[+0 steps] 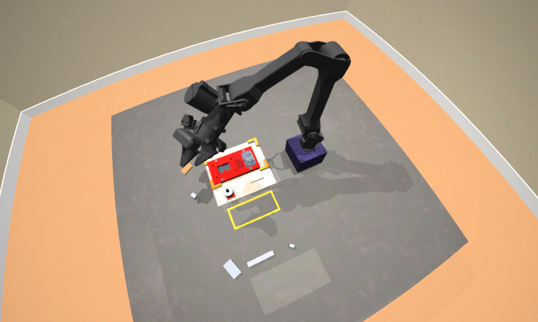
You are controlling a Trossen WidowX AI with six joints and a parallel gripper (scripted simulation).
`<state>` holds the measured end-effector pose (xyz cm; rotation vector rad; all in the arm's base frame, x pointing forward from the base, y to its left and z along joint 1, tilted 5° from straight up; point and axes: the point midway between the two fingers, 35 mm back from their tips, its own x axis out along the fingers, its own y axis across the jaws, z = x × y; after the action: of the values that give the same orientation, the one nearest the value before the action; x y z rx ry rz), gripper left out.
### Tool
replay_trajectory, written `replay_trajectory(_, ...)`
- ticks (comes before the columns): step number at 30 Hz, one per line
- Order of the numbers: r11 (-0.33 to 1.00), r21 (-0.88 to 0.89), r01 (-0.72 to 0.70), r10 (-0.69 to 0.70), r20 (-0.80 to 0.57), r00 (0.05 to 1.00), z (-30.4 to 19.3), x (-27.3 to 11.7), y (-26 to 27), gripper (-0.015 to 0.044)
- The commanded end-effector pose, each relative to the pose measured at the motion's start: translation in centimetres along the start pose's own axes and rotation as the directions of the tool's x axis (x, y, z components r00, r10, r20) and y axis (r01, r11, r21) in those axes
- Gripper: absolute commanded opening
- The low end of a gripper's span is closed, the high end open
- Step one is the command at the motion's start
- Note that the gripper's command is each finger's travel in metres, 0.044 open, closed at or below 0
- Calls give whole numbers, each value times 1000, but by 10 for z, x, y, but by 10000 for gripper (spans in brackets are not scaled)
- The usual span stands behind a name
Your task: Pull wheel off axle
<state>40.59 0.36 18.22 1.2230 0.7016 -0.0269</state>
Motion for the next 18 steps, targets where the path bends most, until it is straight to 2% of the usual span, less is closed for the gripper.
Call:
replay_trajectory(1,963,-170,208,-219,-46,975,-14,26,-26,300)
replay_trajectory(5,853,-367,372,-430,-89,898,-32,42,-52,300)
replay_trajectory(9,653,-600,461,-643,-119,757,-53,50,-80,300)
replay_trajectory(14,345,-853,392,-848,-104,519,-75,46,-107,300)
replay_trajectory(18,301,-880,367,-871,-97,482,-78,44,-110,300)
